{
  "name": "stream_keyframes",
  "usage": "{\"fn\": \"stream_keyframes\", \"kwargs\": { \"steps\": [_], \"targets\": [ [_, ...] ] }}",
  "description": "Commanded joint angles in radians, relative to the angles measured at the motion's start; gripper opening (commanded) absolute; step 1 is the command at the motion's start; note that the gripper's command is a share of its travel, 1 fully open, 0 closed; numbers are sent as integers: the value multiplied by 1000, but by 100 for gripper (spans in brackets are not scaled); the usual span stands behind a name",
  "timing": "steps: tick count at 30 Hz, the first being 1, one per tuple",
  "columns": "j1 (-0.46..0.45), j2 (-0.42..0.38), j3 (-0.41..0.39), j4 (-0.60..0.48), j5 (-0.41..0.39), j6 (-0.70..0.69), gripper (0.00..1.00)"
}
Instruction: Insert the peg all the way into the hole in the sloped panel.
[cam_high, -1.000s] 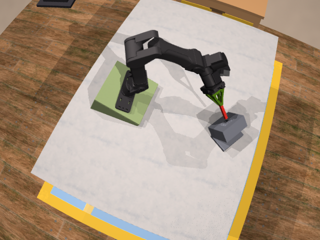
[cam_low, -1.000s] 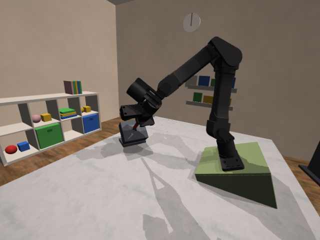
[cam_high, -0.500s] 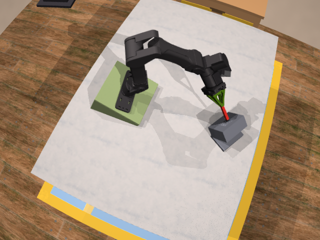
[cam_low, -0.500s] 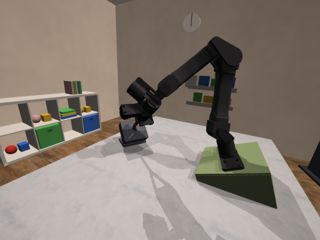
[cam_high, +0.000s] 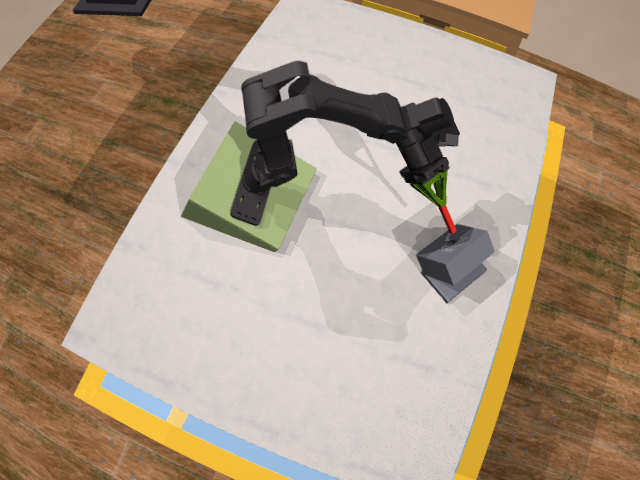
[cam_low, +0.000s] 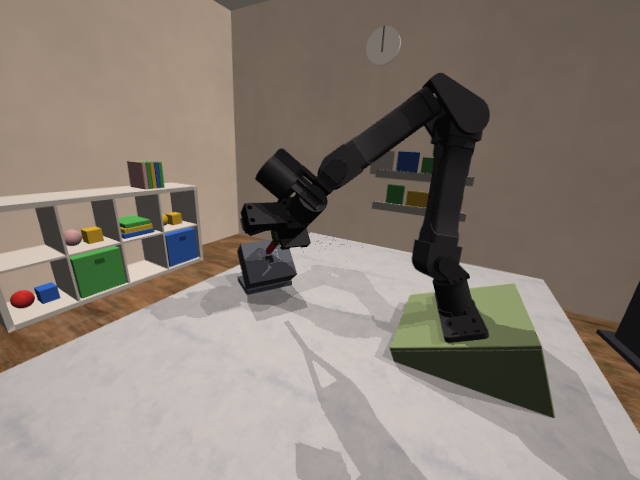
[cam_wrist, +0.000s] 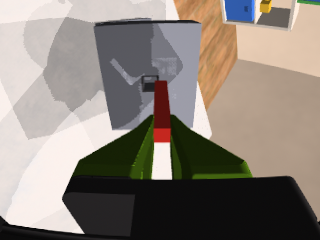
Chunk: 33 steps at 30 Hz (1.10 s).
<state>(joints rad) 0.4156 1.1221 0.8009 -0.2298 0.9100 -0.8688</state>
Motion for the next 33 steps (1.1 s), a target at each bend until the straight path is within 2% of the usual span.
{"fn": "stream_keyframes", "kwargs": {
  "steps": [1, 14, 33],
  "targets": [
    [15, -27, -38, -28, 19, 24, 0],
    [27, -39, -58, -30, 28, 36, 0],
    [-25, 8, -78, 74, -15, -9, 0]
  ]
}}
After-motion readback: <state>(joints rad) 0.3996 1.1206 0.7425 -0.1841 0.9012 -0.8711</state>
